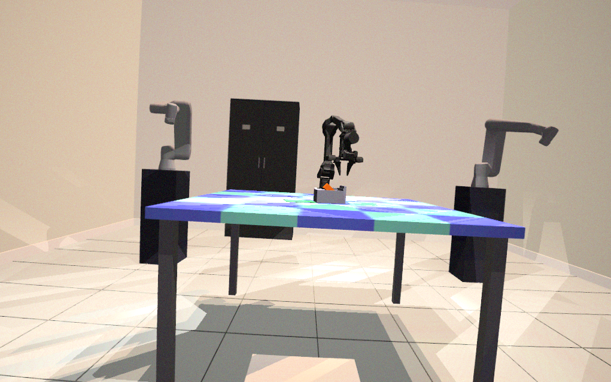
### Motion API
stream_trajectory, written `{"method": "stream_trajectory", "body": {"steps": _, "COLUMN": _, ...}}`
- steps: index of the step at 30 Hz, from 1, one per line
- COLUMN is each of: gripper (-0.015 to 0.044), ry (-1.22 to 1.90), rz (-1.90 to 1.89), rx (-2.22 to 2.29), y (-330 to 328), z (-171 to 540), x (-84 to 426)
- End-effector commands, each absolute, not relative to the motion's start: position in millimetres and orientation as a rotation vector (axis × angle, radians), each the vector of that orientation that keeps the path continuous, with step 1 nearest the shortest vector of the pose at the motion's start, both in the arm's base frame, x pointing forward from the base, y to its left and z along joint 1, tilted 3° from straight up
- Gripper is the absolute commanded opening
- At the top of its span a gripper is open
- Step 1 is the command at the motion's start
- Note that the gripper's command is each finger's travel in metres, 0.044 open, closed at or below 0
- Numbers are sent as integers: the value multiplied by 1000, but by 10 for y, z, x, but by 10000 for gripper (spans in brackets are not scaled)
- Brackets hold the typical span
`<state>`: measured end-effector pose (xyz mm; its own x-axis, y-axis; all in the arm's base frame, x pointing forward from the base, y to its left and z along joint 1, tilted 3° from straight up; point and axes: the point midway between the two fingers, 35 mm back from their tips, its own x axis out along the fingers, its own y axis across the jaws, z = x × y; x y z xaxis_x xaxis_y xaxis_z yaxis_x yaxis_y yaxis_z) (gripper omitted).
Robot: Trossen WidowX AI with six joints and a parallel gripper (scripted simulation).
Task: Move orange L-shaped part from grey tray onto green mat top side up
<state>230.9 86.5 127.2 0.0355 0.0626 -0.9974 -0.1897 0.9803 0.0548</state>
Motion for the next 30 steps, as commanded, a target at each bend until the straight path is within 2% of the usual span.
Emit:
{"method": "stream_trajectory", "body": {"steps": 1, "gripper": 180, "ry": 1526, "rz": 192, "rx": -101, "y": 862, "z": 1261, "x": 2304}}
{"method": "stream_trajectory", "body": {"steps": 7, "gripper": 180, "ry": 1526, "rz": 192, "rx": -101, "y": 862, "z": 1261, "x": 2304}}
{"method": "stream_trajectory", "body": {"steps": 11, "gripper": 280, "ry": 1538, "rz": 44, "rx": 48, "y": 776, "z": 1261, "x": 2344}}
{"method": "stream_trajectory", "body": {"steps": 16, "gripper": 280, "ry": 1513, "rz": -404, "rx": 496, "y": 506, "z": 1259, "x": 2444}}
{"method": "stream_trajectory", "body": {"steps": 22, "gripper": 280, "ry": 1342, "rz": -966, "rx": 1048, "y": 149, "z": 1256, "x": 2524}}
{"method": "stream_trajectory", "body": {"steps": 30, "gripper": 280, "ry": 1312, "rz": -1029, "rx": 1109, "y": 108, "z": 1246, "x": 2531}}
